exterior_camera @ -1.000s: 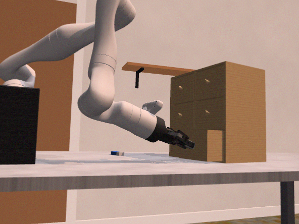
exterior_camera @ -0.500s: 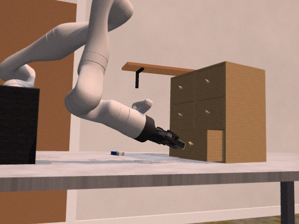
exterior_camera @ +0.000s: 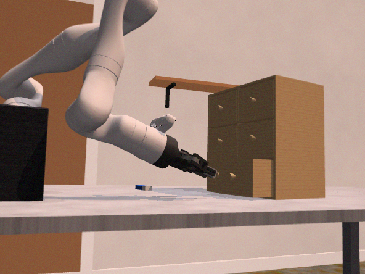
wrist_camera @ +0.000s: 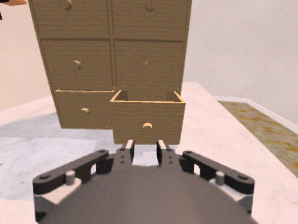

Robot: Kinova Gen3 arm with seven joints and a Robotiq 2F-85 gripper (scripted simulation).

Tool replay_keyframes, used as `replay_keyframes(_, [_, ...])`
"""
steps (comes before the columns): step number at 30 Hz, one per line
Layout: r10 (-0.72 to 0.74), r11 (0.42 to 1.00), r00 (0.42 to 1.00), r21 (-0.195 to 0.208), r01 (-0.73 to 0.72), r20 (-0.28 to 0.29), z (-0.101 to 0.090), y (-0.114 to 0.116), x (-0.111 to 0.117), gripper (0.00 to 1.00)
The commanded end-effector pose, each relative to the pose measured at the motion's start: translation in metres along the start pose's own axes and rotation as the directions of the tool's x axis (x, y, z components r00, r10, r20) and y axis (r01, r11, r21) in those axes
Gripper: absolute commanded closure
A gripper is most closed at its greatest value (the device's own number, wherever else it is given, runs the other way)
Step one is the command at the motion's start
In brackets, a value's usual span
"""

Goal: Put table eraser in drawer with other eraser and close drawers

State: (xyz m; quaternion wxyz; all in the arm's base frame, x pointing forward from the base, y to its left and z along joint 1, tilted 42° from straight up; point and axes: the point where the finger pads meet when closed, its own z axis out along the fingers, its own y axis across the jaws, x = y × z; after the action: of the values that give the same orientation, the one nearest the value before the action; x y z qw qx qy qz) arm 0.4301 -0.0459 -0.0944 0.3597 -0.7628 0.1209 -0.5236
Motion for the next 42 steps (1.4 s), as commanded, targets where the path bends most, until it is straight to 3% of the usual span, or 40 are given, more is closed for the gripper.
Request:
replay_keyframes(1, [0.004, 1.000, 1.000, -0.004, -0.004, -0.020, -0.024, 0.001, 0.027, 0.67])
replay_keyframes(6, [0.004, 1.000, 1.000, -0.006, -0.004, -0.012, -0.056, 0.001, 0.051, 0.67])
replay_keyframes(26, [0.003, 1.000, 1.000, -0.002, -0.003, 0.020, -0.065, 0.001, 0.059, 0.67])
replay_keyframes(33, [-0.001, 1.000, 0.994, -0.004, 0.002, 0.113, -0.074, 0.002, 0.062, 0.67])
replay_keyframes(40, [-0.002, 1.000, 0.970, -0.007, 0.004, 0.243, -0.086, 0.003, 0.070, 0.67])
replay_keyframes(42, [-0.002, 1.000, 0.970, -0.007, 0.004, 0.243, -0.086, 0.003, 0.070, 0.67])
